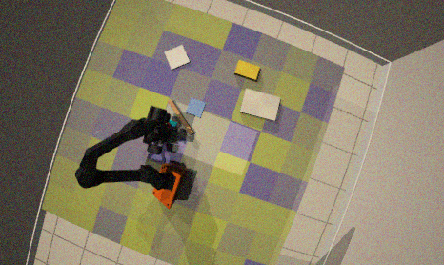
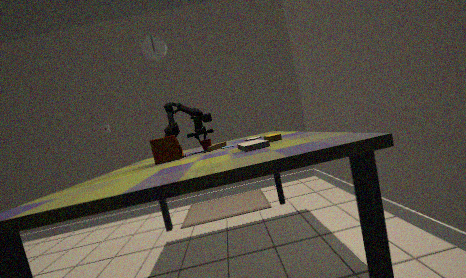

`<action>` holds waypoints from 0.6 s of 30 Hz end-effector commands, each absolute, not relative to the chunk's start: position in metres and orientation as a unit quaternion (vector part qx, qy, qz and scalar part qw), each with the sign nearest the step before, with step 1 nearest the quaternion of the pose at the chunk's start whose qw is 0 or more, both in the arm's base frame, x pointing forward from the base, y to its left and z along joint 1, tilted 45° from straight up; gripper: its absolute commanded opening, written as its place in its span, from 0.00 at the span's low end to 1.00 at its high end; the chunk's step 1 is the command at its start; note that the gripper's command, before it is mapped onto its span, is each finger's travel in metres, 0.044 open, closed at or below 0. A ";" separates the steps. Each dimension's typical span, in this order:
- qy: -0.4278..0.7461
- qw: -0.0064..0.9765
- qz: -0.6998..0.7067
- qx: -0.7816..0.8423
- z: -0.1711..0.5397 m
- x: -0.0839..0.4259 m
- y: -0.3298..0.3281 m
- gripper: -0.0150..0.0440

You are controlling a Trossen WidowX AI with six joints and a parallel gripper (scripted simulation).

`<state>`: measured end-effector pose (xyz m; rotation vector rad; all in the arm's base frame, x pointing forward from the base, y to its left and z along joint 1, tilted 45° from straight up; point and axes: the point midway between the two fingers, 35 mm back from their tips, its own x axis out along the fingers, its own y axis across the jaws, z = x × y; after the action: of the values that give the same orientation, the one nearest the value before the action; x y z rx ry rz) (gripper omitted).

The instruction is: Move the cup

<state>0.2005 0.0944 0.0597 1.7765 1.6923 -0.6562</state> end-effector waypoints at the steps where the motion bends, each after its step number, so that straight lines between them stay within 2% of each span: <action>1: 0.637 0.297 -0.246 0.668 0.060 0.201 0.094 0.47; 18: 0.636 0.297 -0.248 0.667 0.068 0.201 0.084 0.47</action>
<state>0.1986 0.0871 0.0649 1.7752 1.6986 -0.6641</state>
